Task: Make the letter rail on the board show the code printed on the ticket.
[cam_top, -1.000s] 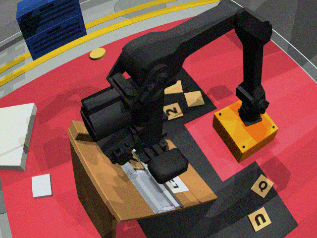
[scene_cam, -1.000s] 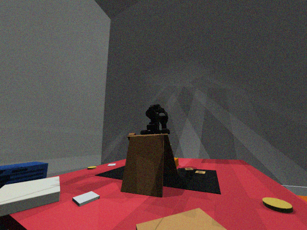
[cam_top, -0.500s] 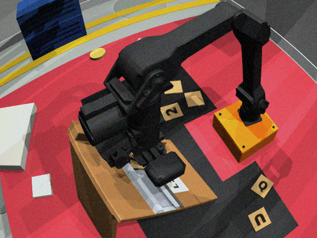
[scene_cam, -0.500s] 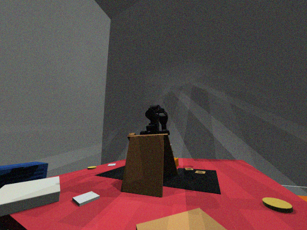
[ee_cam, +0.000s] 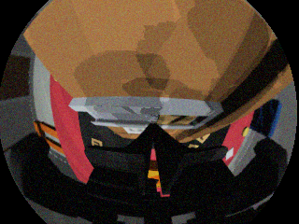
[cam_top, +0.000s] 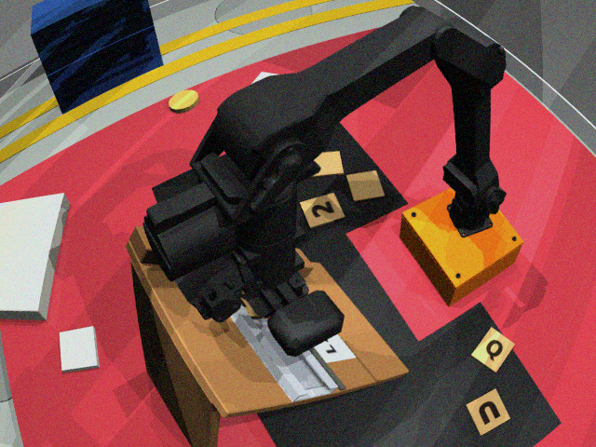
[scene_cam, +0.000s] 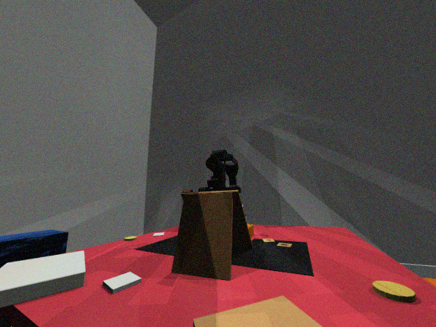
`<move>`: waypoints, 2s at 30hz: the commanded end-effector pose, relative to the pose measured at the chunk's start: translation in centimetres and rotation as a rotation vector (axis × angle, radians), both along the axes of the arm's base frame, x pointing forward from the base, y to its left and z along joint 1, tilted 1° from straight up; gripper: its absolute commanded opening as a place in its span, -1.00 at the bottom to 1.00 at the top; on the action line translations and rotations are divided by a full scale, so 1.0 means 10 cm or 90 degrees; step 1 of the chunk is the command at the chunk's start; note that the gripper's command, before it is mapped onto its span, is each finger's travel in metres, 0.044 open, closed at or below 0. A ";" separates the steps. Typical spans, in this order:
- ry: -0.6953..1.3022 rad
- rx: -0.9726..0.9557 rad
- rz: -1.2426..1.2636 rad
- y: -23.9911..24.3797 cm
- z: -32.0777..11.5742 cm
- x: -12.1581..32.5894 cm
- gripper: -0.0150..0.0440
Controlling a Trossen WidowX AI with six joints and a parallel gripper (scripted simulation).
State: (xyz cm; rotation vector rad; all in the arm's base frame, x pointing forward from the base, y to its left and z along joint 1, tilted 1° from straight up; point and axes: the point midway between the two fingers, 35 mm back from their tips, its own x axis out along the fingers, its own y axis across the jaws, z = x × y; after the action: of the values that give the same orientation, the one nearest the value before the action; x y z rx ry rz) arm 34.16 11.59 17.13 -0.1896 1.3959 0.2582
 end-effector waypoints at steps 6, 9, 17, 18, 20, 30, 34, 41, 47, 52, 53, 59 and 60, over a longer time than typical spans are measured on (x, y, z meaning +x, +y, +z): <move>-0.001 -0.002 -0.004 0.00 -0.03 0.04 -0.49; -0.001 -0.002 -0.004 0.01 -0.04 0.05 -0.49; -0.001 -0.002 -0.004 0.02 -0.06 0.08 -0.49; -0.001 -0.002 -0.004 0.02 -0.07 0.08 -0.49; -0.001 -0.002 -0.004 0.02 -0.07 0.09 -0.49; -0.001 -0.002 -0.004 0.01 -0.07 0.09 -0.49; -0.001 -0.002 -0.004 0.00 -0.07 0.09 -0.49; -0.001 -0.002 -0.004 -0.02 -0.08 0.10 -0.49; -0.002 -0.002 -0.004 -0.04 -0.08 0.11 -0.49; -0.002 -0.002 -0.004 -0.06 -0.08 0.11 -0.49; -0.002 -0.002 -0.004 -0.06 -0.08 0.11 -0.49; -0.002 -0.003 -0.004 -0.08 -0.08 0.12 -0.49; -0.002 -0.003 -0.004 -0.08 -0.08 0.12 -0.49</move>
State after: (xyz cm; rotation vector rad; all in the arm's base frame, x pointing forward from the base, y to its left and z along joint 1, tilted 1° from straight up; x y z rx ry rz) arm 35.31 10.87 16.39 -0.1837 1.3947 0.2468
